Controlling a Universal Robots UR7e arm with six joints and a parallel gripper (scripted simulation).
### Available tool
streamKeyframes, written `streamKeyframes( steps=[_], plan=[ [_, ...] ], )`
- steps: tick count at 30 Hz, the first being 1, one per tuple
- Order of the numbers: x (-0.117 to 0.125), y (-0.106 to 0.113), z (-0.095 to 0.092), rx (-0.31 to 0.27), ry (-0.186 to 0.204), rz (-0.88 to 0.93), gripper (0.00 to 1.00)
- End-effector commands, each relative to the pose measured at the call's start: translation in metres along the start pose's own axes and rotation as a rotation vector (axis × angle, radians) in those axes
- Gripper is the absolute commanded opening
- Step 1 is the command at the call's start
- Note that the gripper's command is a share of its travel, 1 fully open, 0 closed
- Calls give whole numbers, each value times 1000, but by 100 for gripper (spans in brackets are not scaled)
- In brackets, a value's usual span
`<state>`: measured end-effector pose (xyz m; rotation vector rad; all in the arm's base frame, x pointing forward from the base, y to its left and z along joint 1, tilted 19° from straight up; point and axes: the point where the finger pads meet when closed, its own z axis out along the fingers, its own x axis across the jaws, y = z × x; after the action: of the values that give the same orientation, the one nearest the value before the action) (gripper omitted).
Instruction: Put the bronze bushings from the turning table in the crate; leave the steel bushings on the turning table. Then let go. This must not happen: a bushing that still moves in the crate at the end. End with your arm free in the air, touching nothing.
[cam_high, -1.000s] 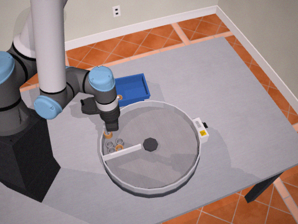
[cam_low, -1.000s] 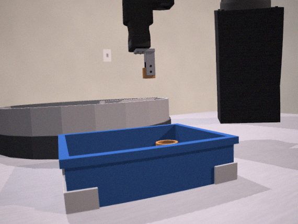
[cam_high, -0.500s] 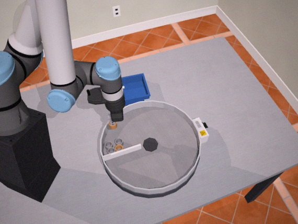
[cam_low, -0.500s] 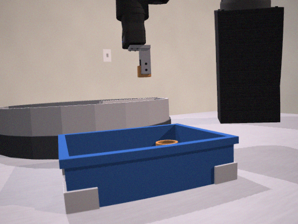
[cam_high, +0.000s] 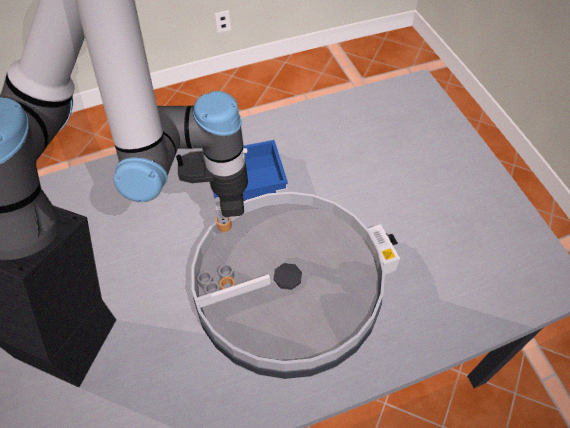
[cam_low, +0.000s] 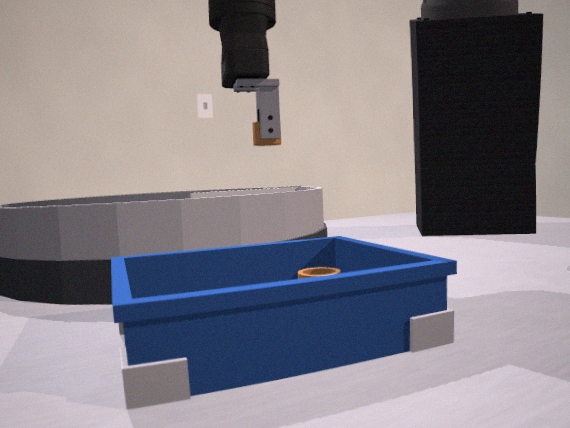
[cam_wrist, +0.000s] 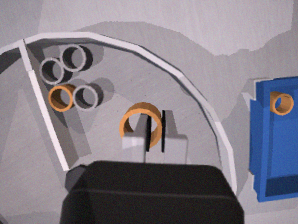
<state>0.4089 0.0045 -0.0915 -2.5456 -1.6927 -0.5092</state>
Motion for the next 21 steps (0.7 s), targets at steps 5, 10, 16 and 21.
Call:
streamKeyframes(
  steps=[5,10,16,21],
  plan=[
    [20,12,0,1,-4,-1,0],
    [20,12,0,1,-4,-1,0],
    [67,35,0,0,-3,-2,0],
    [67,35,0,0,-3,-2,0]
  ],
)
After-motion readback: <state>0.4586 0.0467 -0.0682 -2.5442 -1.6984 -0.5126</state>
